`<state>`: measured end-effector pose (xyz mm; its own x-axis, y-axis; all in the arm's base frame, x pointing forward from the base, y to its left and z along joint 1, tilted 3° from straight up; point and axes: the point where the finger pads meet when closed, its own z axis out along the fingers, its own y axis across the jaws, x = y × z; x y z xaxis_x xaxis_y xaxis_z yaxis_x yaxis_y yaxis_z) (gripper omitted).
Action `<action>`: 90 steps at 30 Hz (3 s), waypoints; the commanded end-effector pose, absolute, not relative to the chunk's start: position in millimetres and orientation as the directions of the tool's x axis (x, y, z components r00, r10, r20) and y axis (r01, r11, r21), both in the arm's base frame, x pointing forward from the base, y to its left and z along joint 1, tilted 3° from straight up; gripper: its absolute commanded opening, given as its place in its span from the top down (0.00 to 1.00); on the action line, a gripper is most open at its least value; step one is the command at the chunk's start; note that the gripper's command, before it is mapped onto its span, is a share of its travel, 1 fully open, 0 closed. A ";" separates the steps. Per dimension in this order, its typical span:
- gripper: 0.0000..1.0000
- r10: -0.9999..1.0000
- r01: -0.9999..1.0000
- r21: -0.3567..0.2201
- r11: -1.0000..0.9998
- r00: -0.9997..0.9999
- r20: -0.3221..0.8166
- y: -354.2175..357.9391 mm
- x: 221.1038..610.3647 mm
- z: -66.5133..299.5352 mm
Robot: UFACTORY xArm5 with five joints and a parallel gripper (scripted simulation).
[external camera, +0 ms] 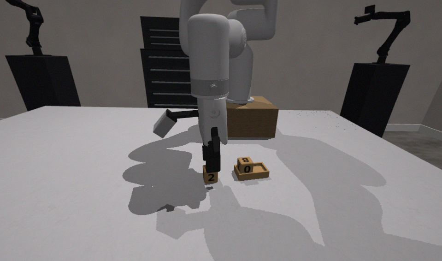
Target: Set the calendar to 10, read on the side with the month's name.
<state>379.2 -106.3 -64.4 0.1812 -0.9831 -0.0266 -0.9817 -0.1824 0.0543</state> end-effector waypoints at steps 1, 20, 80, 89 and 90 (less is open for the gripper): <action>0.51 -0.983 -0.982 0.051 -0.182 0.181 -0.025 -106.6 380.5 -63.6; 0.51 -0.983 -0.982 0.052 -0.182 0.181 -0.025 -104.2 379.7 -84.4; 0.71 -0.983 -0.982 0.052 -0.182 0.181 -0.025 -104.2 379.3 -91.7; 0.71 -0.983 -0.982 0.052 -0.182 0.181 -0.025 -104.2 379.3 -91.7; 0.71 -0.983 -0.982 0.052 -0.182 0.181 -0.025 -104.2 379.3 -91.7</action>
